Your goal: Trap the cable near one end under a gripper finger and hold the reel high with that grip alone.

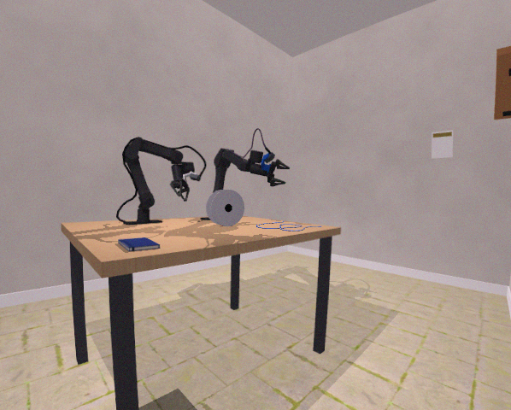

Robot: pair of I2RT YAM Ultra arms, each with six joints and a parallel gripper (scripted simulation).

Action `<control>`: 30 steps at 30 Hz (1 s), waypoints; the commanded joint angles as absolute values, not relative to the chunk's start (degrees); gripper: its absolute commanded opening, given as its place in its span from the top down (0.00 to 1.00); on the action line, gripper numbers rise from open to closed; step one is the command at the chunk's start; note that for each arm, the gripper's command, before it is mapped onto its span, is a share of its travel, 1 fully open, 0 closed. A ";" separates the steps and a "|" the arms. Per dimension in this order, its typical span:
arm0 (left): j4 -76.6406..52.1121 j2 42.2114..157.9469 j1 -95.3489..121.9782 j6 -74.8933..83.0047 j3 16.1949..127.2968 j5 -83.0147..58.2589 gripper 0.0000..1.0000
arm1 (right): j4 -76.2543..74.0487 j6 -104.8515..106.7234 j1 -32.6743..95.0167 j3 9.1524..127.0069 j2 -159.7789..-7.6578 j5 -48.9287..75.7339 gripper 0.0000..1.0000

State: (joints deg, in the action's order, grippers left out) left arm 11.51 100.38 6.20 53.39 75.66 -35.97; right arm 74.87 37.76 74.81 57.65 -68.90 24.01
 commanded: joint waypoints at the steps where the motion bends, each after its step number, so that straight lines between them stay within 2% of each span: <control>1: 12.73 98.97 6.21 52.85 76.83 -36.03 0.00 | 74.81 37.90 74.82 58.19 -68.50 24.77 0.00; 17: 12.73 98.97 6.21 52.85 76.83 -36.03 0.00 | 74.81 37.90 74.82 58.19 -68.50 24.77 0.00; 18: 10.63 101.66 6.19 53.45 73.74 -35.89 0.00 | 75.27 37.75 74.81 56.20 -69.61 23.80 0.00; 30: 12.19 98.79 6.19 52.94 76.08 -35.67 0.00 | 74.82 37.52 74.82 57.86 -68.98 24.35 0.00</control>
